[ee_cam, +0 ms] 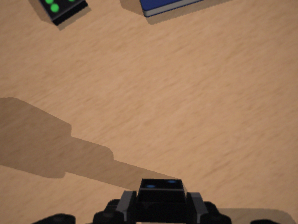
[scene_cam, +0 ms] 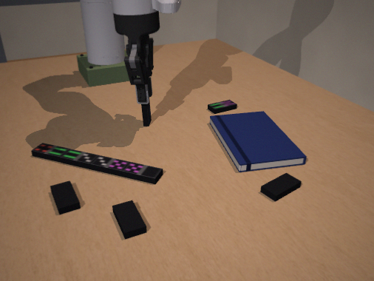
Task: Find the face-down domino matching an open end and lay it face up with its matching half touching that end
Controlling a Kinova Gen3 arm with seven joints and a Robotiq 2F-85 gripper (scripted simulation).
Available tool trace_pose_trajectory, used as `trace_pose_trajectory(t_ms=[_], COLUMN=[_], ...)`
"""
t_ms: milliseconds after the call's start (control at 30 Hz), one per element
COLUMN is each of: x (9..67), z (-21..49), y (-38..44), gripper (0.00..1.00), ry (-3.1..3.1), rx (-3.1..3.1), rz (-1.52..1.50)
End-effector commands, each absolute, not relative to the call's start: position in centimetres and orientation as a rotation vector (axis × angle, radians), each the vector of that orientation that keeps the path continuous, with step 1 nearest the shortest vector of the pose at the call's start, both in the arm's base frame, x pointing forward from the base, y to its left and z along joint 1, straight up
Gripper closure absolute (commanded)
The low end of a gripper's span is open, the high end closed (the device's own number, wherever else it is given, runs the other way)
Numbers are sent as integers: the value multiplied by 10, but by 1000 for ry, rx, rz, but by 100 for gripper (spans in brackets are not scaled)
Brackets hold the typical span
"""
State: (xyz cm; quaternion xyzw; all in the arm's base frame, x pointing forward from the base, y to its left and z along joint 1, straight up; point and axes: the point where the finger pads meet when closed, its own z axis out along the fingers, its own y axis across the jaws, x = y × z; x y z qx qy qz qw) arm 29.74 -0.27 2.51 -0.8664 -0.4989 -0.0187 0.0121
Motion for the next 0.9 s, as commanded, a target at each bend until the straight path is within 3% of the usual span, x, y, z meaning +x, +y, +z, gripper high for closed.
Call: trace_pose_trajectory(t_ms=[0, 867], x=[297, 296], z=[25, 25], y=[-3, -6], gripper=[65, 65], ry=[-1554, -1541], rx=[-2698, -2676], rz=[-68, -131])
